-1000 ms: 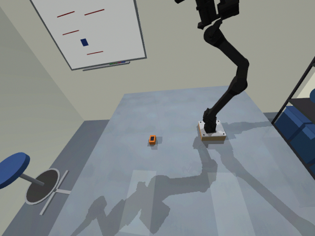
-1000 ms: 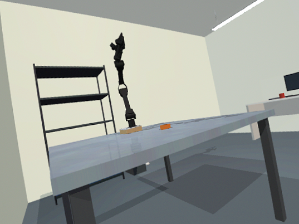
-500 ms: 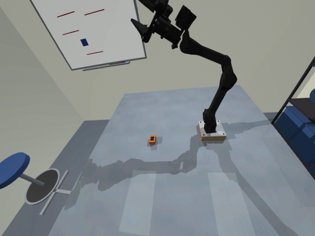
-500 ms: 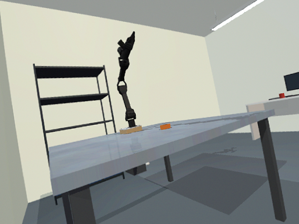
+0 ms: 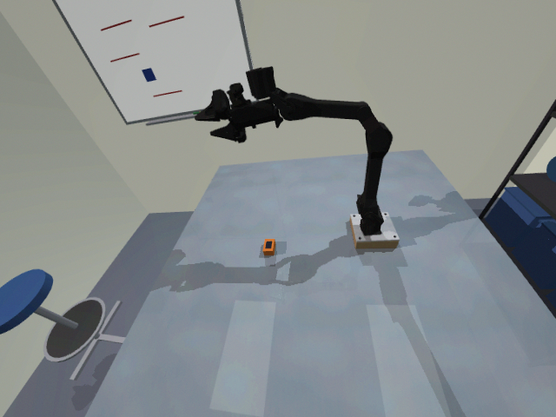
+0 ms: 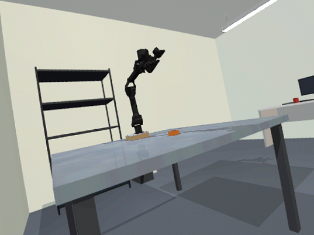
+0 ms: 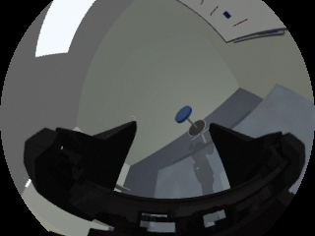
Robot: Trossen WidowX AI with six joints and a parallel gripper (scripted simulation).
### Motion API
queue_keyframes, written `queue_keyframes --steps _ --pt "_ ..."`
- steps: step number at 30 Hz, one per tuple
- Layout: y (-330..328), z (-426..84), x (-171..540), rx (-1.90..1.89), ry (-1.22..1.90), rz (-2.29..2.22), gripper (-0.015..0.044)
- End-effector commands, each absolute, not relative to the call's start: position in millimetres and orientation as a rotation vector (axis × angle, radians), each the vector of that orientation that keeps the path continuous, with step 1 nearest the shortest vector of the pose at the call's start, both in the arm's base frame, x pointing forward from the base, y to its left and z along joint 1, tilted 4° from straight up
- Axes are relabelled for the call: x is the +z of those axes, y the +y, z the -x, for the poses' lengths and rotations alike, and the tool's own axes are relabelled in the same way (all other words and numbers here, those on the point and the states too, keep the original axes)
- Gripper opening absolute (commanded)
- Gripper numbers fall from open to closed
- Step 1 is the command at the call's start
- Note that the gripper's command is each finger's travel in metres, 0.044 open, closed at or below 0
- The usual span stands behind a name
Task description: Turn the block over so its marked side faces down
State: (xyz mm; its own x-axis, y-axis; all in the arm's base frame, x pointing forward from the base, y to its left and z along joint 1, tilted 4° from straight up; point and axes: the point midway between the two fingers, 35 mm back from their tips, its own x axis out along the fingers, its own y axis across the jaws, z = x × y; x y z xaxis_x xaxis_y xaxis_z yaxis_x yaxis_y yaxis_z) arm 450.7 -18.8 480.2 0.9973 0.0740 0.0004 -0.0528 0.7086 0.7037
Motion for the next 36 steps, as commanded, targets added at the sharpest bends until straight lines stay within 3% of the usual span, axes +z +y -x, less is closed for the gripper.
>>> queue_keyframes --steps 1,11,23,36 --pt "-11.8 -469.7 427.3 0.004 0.198 -0.722 0.044" --pt "14.3 -479.5 263.1 -0.12 0.755 -0.477 0.044" --pt "34.7 -401.9 107.3 -0.099 1.493 -0.026 0.044" --pt "32.0 -402.2 69.3 -0.097 1.506 -0.017 0.044"
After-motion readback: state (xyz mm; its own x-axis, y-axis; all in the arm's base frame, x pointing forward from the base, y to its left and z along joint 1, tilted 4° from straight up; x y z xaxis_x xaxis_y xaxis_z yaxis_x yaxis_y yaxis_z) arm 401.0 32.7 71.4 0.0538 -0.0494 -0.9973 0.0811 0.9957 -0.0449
